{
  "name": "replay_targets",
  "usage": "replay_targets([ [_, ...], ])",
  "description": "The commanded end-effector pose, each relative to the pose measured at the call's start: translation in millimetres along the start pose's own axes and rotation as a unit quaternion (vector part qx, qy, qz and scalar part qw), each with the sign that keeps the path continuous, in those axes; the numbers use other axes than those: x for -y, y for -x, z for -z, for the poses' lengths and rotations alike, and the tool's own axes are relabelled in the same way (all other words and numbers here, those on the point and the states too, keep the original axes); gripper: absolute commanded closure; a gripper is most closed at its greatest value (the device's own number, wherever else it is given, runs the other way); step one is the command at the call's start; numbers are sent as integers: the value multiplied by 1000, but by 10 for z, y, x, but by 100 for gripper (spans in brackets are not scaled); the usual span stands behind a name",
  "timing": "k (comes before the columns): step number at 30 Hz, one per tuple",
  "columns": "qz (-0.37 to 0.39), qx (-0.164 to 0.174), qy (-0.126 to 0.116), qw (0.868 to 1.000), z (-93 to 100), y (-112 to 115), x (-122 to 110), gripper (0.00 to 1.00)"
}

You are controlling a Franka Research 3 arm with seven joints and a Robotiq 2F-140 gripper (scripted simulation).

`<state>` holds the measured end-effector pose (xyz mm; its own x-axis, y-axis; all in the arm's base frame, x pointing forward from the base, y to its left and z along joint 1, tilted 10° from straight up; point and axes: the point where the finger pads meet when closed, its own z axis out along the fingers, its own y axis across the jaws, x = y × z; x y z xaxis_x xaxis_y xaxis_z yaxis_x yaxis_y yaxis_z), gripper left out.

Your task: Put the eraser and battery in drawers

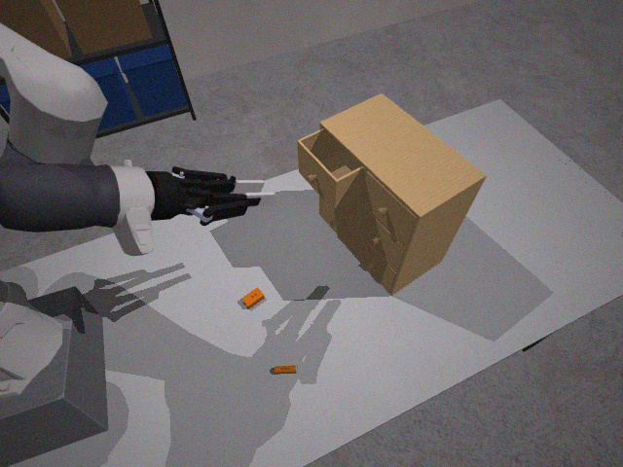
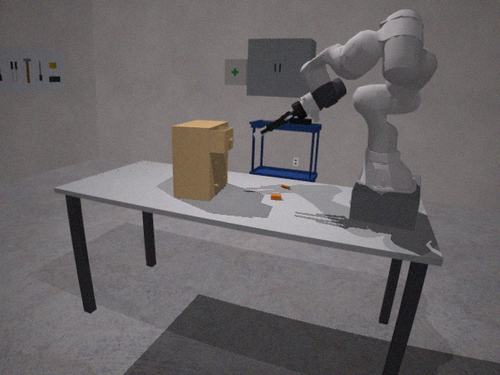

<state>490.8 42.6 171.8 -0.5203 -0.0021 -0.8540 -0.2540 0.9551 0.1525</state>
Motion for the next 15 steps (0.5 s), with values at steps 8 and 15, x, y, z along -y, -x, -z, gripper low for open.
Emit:
replay_targets([
  [8,-13,-95,-2,995,242,24,13,80],
  [15,-13,-155,-1,988,403,58,12,80],
])
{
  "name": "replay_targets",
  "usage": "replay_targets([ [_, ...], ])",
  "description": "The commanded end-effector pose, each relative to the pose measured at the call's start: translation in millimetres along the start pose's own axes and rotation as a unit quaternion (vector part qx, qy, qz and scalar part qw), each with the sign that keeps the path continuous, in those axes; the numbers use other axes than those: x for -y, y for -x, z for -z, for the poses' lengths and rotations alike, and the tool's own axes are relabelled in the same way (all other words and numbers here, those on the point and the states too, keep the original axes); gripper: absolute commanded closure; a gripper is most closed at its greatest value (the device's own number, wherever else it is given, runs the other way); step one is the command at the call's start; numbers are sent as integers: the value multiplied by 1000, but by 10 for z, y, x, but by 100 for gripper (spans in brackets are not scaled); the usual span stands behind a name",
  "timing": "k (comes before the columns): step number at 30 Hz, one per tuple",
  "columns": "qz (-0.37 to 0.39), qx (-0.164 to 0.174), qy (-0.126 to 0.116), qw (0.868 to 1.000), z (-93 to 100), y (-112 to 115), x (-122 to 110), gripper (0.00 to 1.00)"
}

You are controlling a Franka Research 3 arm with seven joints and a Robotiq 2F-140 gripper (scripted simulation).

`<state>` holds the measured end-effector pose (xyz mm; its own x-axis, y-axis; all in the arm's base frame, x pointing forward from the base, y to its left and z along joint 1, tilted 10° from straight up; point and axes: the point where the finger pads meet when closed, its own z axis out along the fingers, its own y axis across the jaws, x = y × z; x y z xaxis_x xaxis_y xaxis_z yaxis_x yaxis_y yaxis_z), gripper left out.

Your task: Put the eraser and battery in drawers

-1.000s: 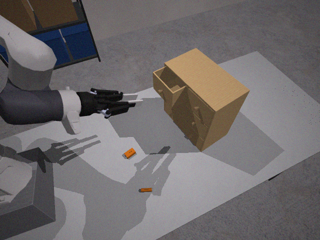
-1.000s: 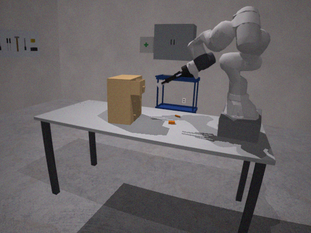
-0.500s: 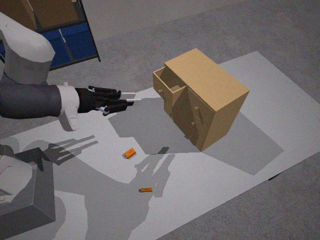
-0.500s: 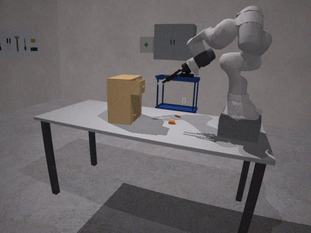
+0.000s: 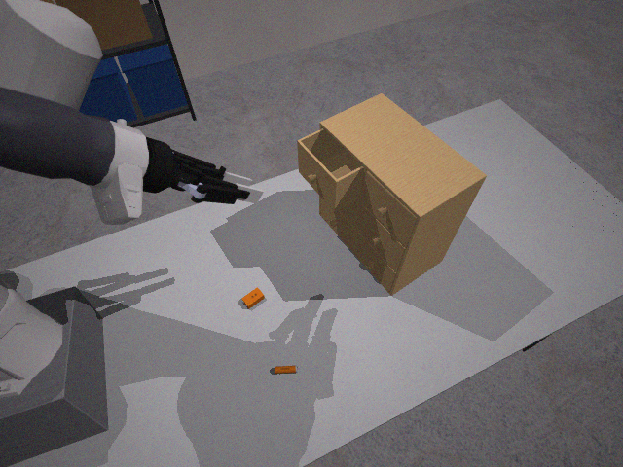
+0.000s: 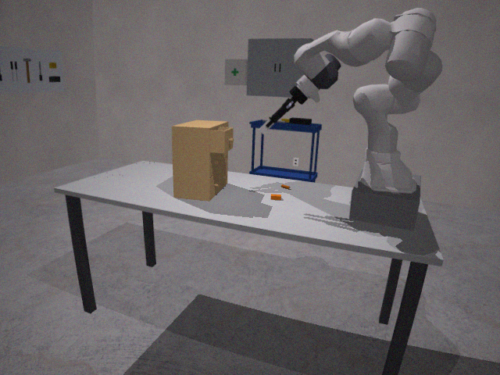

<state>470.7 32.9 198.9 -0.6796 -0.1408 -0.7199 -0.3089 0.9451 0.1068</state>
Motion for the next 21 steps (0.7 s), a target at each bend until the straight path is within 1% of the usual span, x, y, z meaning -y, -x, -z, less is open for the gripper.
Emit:
replay_targets([
  [1,-49,-49,-1,998,93,-88,5,80],
  [4,-49,-92,1,995,212,-91,3,80],
  [7,-49,-143,3,988,352,-97,1,80],
  [11,-49,-219,7,975,561,-107,-1,80],
  [14,-48,-265,9,963,690,-113,-3,80],
  [16,-48,-265,9,963,690,-113,-3,80],
  [21,-48,-321,12,946,851,-120,-3,80],
])
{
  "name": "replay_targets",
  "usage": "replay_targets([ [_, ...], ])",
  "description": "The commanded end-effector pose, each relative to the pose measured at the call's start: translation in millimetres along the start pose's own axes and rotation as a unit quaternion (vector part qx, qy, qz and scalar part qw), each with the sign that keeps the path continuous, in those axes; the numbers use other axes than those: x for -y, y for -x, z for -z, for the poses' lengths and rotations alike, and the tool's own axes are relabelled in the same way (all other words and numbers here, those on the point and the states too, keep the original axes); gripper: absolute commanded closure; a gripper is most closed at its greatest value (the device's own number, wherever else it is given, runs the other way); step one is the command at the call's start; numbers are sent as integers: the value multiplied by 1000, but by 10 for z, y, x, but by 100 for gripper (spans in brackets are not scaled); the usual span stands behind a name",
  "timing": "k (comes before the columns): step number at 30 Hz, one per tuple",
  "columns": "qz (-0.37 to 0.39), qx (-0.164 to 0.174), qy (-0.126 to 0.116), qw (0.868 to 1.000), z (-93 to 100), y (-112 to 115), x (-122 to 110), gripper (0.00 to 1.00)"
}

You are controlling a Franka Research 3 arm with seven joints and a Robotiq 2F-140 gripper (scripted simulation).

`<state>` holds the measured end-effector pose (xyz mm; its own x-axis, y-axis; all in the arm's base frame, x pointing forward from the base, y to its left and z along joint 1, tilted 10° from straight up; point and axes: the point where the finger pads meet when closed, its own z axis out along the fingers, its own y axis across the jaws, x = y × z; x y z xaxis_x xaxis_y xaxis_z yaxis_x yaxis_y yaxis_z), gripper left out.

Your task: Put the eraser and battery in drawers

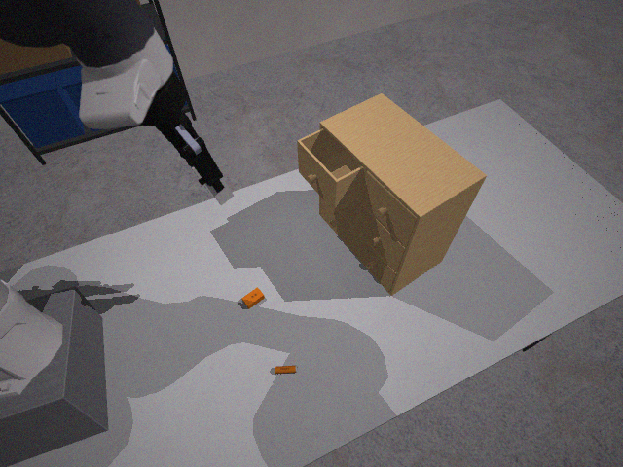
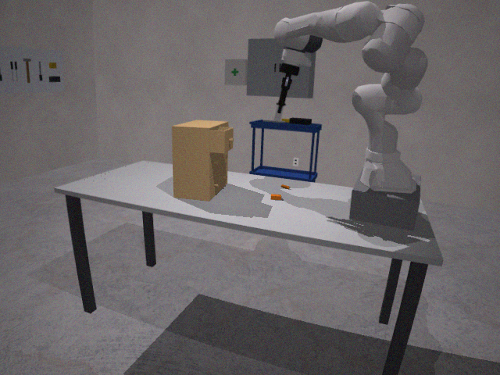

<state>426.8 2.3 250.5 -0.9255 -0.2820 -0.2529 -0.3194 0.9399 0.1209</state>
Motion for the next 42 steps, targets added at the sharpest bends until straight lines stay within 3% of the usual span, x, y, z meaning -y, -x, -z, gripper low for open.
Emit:
replay_targets([
  [1,-47,-58,17,997,36,-200,-105,80],
  [10,-46,-97,19,994,126,-260,-107,80],
  [36,-46,-99,19,994,129,-263,-107,80],
  [42,-18,-100,20,995,138,-297,2,80],
])
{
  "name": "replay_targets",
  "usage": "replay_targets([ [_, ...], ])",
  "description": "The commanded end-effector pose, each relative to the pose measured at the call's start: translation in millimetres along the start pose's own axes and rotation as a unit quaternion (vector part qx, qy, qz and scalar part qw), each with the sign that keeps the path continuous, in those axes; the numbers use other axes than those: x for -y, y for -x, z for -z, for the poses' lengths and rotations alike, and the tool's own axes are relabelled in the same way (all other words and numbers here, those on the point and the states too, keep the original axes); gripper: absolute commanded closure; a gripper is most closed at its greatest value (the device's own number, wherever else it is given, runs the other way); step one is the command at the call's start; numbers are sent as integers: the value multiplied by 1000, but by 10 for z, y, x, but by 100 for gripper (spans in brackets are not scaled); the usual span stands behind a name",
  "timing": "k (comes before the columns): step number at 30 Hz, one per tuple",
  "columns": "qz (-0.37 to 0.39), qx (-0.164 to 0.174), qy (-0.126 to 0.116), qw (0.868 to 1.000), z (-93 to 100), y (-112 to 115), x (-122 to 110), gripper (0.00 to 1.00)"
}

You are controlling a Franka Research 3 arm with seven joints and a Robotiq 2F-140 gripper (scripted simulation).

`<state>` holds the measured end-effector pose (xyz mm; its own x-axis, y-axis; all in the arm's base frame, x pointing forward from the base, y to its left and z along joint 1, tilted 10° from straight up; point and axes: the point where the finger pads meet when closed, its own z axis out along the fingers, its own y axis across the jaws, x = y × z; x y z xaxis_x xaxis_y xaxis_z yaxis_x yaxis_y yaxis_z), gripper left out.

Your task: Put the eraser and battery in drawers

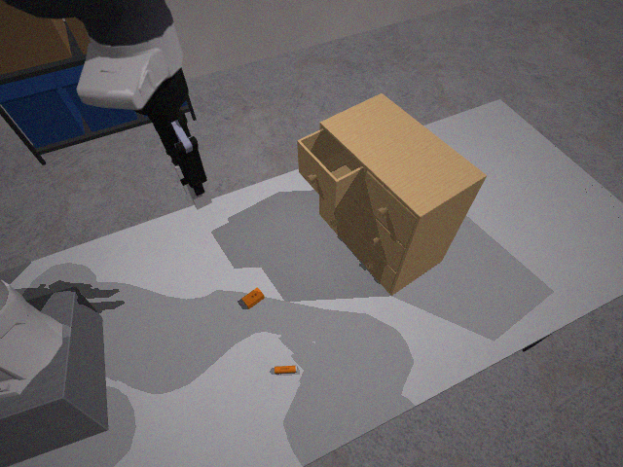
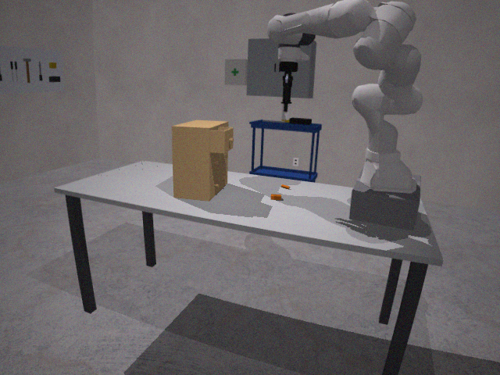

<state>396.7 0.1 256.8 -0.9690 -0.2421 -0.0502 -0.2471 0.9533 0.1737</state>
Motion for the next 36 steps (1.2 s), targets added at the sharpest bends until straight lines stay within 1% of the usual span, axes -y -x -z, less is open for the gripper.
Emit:
replay_targets([
  [1,35,-5,-4,999,12,-42,141,80],
  [2,52,-8,-5,999,12,-65,210,80],
  [4,52,-8,-5,999,12,-65,210,80],
  [7,122,-21,-8,992,-3,-154,499,80],
  [8,122,-21,-8,992,-3,-154,499,80],
  [9,153,-27,-9,988,-19,-189,619,80],
  [10,153,-27,-9,988,-19,-189,619,80],
  [11,187,-33,-9,982,-42,-224,750,80],
  [13,187,-33,-9,982,-42,-224,750,80],
  [14,223,-39,-10,974,-75,-260,889,80],
  [16,223,-39,-10,974,-75,-260,889,80],
  [17,263,-45,-9,964,-119,-295,1035,80],
  [21,263,-45,-9,964,-119,-295,1035,80],
  [22,305,-51,-8,951,-175,-327,1187,80],
  [23,305,-51,-8,951,-175,-327,1187,80],
  [24,345,-57,-6,937,-245,-356,1342,80],
  [26,350,-58,-7,935,-245,-356,1342,80],
  [27,385,-62,-3,921,-330,-380,1497,80],
  [28,396,-63,-4,916,-330,-380,1497,80],
  [29,396,-63,-4,916,-330,-380,1497,80],
  [30,425,-67,0,903,-431,-399,1652,80],
  [31,440,-68,-1,896,-431,-399,1652,80],
  [33,445,-68,-2,893,-431,-399,1652,80],
  [34,477,-71,3,876,-548,-412,1802,80],
  [35,492,-72,2,867,-548,-412,1802,80],
  [36,494,-72,1,866,-548,-412,1802,80],
])
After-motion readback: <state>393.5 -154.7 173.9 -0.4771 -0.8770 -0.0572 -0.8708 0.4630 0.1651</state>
